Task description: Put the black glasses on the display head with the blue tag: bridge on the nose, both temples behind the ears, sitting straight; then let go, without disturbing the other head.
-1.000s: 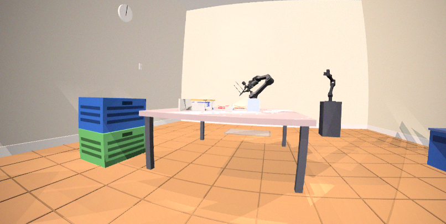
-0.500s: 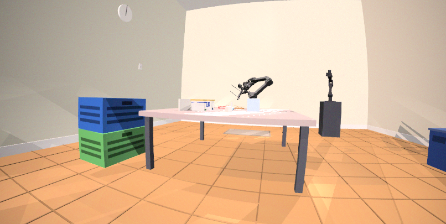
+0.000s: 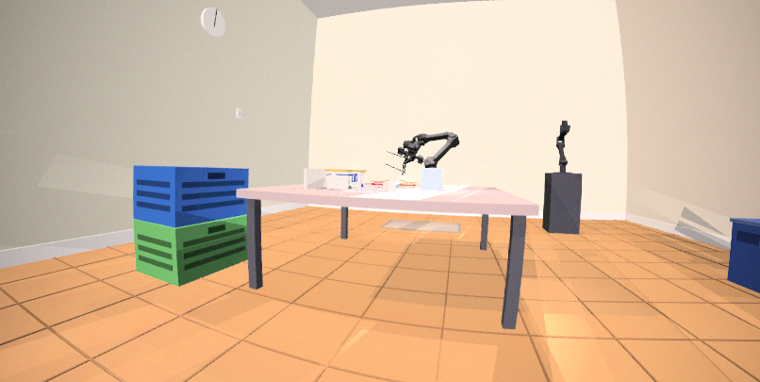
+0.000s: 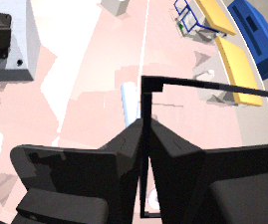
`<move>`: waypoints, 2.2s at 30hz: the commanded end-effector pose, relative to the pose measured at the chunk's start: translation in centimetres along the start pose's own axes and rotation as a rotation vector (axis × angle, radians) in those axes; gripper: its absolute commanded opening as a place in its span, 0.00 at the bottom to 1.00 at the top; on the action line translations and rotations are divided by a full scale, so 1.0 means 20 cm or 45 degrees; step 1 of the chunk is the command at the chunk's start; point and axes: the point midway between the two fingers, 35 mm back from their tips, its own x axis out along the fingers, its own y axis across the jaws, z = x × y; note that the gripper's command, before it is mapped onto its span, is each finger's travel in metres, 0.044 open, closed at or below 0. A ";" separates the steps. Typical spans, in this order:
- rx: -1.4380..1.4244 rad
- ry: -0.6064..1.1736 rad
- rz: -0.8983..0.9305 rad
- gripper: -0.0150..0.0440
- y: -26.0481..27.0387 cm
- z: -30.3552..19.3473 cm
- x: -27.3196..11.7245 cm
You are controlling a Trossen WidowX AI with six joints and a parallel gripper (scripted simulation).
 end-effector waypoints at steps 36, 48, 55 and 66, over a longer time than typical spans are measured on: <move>0.174 0.330 0.567 0.25 -0.20 0.29 0.50; 0.153 0.556 0.598 0.25 -0.21 0.45 0.65; 0.128 0.695 0.571 0.25 -0.20 0.55 0.73; 0.084 0.863 0.495 0.25 -0.18 0.65 0.82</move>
